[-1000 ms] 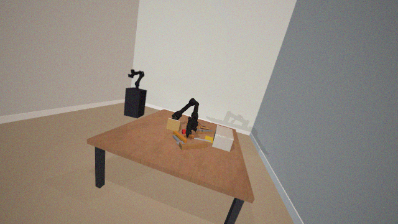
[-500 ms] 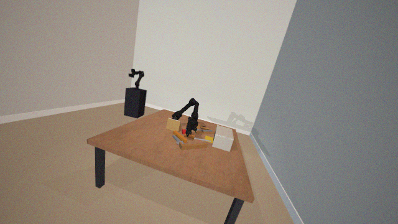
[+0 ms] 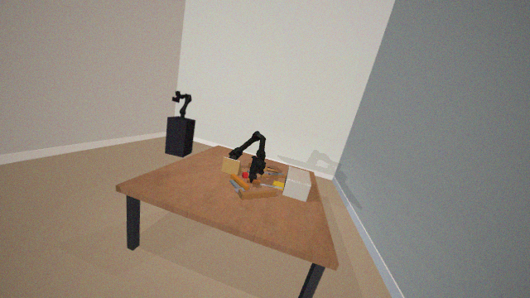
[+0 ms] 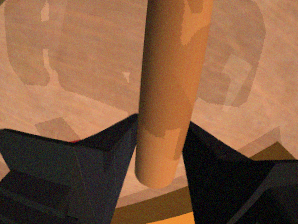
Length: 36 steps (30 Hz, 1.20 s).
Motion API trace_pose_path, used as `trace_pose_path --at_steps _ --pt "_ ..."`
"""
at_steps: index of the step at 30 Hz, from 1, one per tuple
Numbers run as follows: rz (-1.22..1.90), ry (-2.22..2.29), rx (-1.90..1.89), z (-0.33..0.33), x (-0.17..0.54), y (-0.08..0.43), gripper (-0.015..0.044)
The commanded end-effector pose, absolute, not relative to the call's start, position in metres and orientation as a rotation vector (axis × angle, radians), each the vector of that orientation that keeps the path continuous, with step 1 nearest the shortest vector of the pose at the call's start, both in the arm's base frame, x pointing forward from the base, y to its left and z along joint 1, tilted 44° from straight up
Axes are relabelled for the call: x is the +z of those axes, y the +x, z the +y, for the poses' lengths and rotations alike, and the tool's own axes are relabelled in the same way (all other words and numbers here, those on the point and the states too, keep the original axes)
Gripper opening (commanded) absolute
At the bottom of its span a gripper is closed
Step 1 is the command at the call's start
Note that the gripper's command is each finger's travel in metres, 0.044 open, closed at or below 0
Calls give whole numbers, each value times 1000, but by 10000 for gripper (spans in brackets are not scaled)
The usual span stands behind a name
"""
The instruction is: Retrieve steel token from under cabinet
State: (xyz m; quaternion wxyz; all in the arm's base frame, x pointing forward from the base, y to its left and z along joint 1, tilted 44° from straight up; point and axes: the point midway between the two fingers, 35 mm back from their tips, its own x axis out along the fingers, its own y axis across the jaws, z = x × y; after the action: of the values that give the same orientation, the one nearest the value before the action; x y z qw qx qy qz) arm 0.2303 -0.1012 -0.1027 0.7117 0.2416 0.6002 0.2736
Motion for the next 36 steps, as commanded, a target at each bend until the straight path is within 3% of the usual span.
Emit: trace_pose_path --at_steps 1,36 --pt "1329 532 606 -102 -102 239 0" --pt "1326 533 607 -104 -94 288 0"
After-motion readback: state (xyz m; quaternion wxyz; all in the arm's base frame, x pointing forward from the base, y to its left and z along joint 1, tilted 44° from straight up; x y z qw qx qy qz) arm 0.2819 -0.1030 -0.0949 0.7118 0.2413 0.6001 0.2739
